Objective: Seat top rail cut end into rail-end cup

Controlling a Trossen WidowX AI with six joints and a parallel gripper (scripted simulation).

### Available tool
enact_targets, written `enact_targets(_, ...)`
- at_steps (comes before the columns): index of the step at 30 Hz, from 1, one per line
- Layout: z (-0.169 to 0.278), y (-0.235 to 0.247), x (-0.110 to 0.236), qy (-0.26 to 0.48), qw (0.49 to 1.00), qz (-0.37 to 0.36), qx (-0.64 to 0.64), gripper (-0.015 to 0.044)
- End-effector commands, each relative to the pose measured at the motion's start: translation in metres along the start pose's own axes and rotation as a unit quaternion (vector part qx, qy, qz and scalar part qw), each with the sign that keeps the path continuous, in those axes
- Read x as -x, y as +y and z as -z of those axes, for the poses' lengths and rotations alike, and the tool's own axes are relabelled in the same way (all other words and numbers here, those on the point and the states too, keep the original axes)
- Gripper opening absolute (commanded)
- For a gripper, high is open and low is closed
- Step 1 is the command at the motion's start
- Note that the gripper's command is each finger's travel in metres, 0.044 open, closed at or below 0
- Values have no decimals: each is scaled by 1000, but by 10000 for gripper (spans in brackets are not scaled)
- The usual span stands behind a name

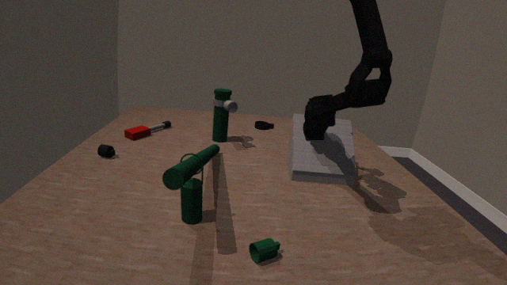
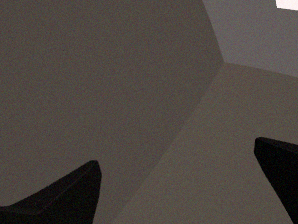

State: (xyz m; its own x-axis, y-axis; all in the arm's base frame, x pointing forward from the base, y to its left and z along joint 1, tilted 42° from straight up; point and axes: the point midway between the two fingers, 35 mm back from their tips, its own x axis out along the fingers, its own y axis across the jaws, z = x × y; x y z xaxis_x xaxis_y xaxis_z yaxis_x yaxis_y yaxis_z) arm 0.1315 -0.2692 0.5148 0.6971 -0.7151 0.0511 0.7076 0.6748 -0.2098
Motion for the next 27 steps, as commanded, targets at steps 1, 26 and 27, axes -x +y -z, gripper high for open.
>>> enact_targets(1, 44, 26, -29, 52, 996, -70, -35, 440)
enact_targets(26, 300, 316, 24, 440, 684, -553, -182, 440)
enact_targets(27, 303, 321, 29, 447, 674, -559, -183, 440)
